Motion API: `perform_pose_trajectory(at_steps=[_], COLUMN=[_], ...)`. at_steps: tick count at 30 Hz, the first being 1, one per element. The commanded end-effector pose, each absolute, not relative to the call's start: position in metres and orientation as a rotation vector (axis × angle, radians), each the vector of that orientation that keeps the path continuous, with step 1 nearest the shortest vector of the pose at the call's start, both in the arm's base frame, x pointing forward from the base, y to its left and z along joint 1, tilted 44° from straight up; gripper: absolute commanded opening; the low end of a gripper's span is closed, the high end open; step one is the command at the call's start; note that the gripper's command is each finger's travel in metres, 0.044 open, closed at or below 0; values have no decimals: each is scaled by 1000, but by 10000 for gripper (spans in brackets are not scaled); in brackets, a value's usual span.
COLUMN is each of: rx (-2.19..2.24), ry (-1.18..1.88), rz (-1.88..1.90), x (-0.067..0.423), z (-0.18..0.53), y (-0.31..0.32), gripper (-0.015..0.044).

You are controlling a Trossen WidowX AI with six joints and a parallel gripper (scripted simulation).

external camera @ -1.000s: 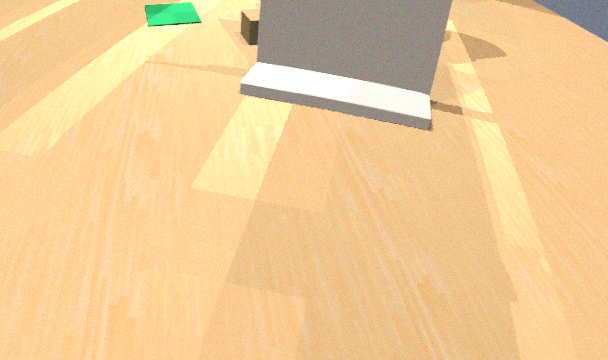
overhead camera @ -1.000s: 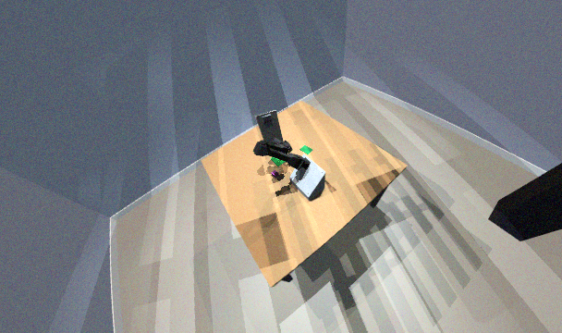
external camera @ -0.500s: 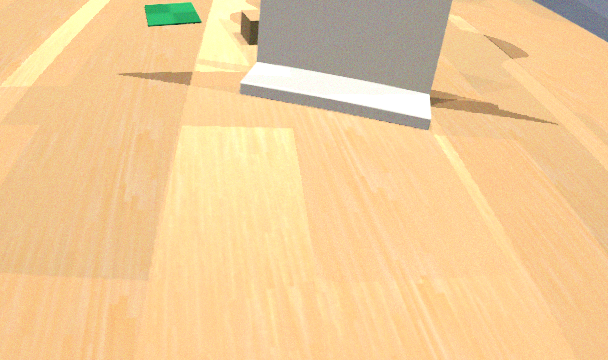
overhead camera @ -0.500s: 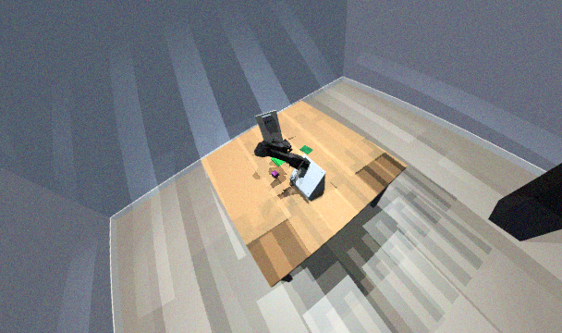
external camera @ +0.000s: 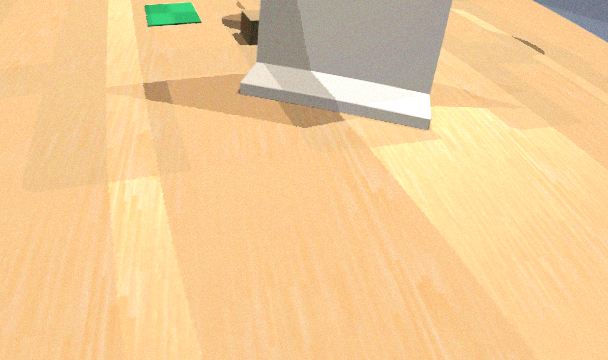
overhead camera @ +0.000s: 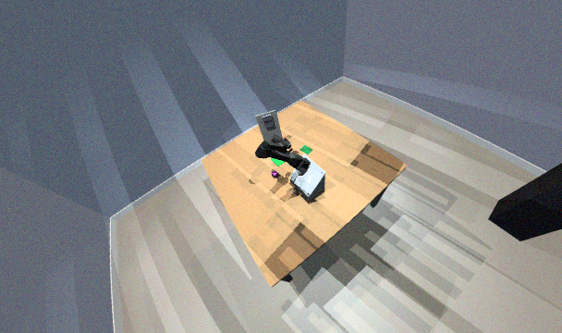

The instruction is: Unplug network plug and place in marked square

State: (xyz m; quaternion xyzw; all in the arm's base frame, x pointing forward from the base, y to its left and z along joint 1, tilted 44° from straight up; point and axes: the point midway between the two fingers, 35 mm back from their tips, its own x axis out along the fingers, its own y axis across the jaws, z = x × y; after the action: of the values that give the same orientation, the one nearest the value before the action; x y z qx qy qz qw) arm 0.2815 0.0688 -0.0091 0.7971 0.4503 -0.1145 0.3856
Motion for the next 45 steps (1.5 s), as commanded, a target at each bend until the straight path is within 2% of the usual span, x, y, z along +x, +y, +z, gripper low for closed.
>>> perform_pose_trajectory(at_steps=[1, 33, 45], rx=[2029, 2037, 2015], ry=[1150, 1143, 1140], rz=[-286, -285, -298], x=[281, 276, 281], z=[-6, 12, 27], y=[67, 51, 25], gripper=[156, 156, 156])
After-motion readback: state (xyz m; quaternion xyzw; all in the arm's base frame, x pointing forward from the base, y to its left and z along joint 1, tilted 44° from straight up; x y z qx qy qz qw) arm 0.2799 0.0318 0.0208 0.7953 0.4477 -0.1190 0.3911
